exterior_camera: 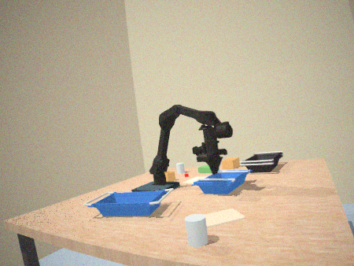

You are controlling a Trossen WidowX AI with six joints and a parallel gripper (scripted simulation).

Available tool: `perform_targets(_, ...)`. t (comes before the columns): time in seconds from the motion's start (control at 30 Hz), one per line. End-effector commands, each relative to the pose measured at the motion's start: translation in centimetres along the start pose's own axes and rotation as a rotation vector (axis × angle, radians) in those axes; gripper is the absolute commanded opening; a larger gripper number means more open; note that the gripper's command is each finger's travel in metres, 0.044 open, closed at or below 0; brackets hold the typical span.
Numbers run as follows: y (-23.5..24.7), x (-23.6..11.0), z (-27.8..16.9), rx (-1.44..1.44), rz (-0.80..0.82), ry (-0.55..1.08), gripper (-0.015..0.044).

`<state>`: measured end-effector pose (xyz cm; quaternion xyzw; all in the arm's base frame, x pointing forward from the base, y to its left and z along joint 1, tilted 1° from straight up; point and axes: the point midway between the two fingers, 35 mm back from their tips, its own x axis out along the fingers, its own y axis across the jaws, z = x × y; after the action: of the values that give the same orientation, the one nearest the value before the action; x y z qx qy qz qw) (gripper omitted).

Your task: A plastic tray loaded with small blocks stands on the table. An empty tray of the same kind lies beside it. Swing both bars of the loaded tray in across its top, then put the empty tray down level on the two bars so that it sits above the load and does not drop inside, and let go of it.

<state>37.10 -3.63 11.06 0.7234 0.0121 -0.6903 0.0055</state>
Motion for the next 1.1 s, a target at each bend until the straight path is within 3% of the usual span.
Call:
perform_targets(0.0,0.00,0.00,0.00,0.000,0.000,0.000,0.0082)
perform_targets(0.67,0.00,0.00,0.00,0.000,0.000,0.000,0.0082)
perform_targets(0.77,0.00,0.00,0.00,0.000,0.000,0.000,0.0004)
perform_targets(1.07,0.00,0.00,0.00,0.000,0.000,0.000,0.0000)
